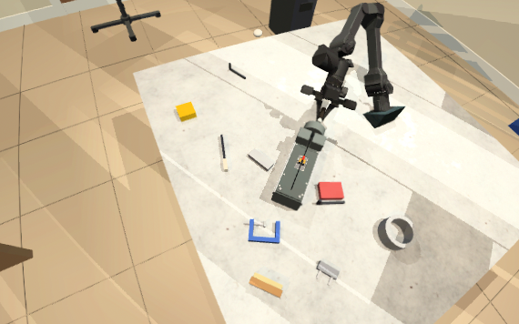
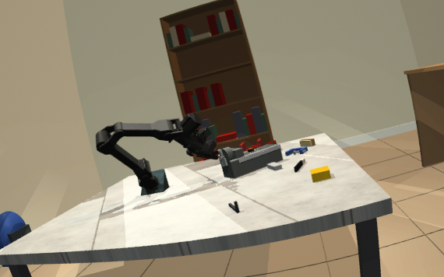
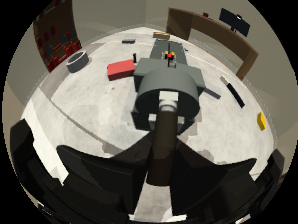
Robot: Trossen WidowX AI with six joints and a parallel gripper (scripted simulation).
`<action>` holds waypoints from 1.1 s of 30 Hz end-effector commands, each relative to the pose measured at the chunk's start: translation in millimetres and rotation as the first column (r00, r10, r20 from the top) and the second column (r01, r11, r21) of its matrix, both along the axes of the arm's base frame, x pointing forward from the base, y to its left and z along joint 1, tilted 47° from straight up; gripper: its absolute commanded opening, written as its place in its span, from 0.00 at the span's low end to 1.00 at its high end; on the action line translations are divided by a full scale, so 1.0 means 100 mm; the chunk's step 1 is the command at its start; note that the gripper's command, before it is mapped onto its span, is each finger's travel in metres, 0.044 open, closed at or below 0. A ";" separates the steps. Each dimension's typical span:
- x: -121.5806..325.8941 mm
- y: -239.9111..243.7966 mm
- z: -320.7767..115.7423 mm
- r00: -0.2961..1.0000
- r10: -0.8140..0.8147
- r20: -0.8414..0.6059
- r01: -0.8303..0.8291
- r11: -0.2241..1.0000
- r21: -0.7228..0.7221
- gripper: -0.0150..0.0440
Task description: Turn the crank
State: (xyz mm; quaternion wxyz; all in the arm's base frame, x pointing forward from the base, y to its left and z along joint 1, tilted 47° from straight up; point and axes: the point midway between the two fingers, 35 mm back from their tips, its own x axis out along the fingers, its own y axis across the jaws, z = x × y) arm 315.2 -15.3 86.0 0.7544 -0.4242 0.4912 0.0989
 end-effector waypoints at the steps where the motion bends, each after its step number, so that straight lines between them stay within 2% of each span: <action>1: 0.05 -0.05 0.06 1.000 -0.012 0.021 0.012 1.000 -0.009 0.25; 33: 0.07 -0.07 0.06 1.000 -0.012 0.021 0.012 1.000 -0.009 0.25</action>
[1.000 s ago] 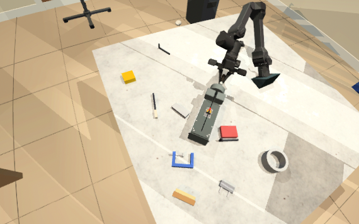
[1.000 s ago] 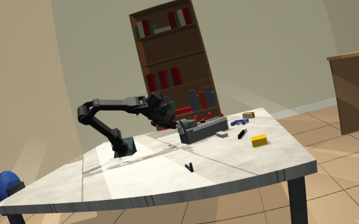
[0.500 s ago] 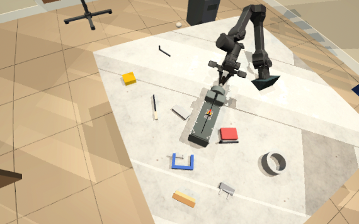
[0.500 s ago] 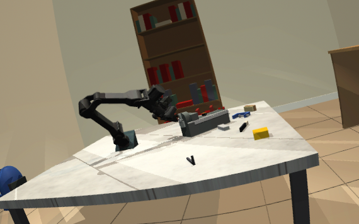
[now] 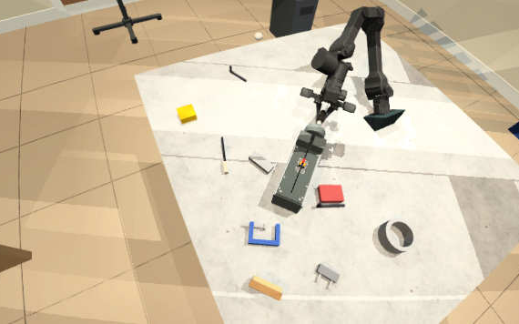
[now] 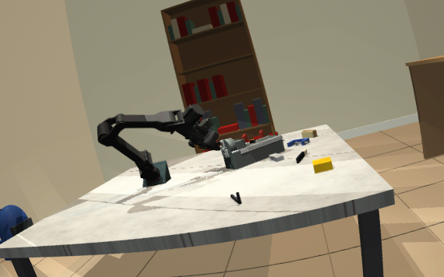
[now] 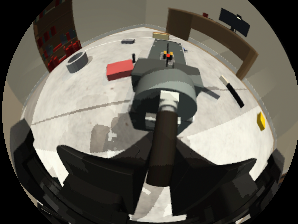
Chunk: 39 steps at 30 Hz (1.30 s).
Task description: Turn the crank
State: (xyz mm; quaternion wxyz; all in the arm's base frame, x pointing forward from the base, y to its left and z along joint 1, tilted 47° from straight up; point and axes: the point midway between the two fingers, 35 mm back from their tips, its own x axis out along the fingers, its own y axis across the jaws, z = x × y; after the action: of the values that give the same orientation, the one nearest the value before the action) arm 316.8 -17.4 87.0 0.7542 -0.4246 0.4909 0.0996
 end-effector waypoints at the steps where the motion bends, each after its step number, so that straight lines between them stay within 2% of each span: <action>1: 0.05 -0.05 0.05 1.000 -0.014 0.021 0.014 1.000 -0.009 0.25; 39: 0.11 -0.18 0.06 1.000 -0.014 0.022 0.014 1.000 -0.010 0.25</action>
State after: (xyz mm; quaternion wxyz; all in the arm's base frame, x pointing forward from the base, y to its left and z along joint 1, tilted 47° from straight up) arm 323.7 -28.4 91.0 0.7563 -0.4262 0.4869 0.0965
